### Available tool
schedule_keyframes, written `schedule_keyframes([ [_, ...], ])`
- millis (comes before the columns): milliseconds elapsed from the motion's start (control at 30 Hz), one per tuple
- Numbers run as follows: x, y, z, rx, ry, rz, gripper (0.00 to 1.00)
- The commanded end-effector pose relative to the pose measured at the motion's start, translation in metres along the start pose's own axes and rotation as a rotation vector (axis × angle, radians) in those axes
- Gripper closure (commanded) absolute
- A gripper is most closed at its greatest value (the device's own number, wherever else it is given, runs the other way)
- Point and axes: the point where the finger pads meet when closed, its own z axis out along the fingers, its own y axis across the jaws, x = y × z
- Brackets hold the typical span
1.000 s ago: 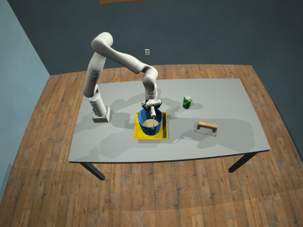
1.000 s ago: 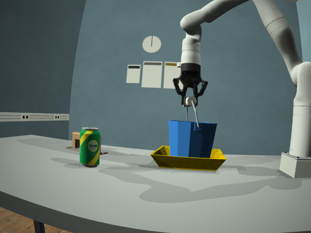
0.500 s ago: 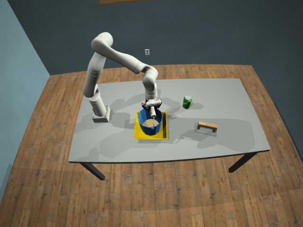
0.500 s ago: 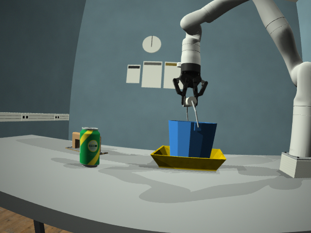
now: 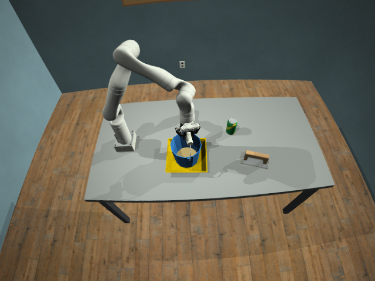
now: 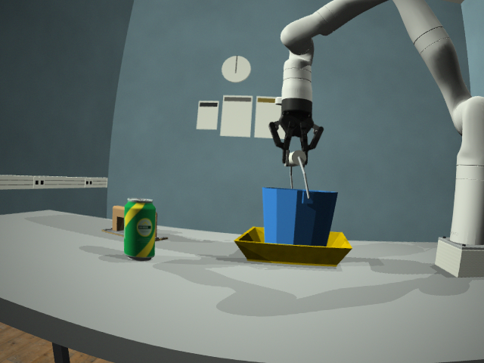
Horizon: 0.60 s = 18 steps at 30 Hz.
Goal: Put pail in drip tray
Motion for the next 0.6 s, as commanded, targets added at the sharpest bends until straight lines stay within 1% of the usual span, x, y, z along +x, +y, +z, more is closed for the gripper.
schedule_keyframes([
  [0, 0.0002, -0.0004, -0.0007, 0.002, 0.001, 0.0, 0.9],
  [33, 0.0002, -0.0004, -0.0007, 0.002, 0.001, 0.0, 0.0],
  [567, 0.0002, -0.0004, -0.0007, 0.002, 0.001, 0.0, 0.0],
])
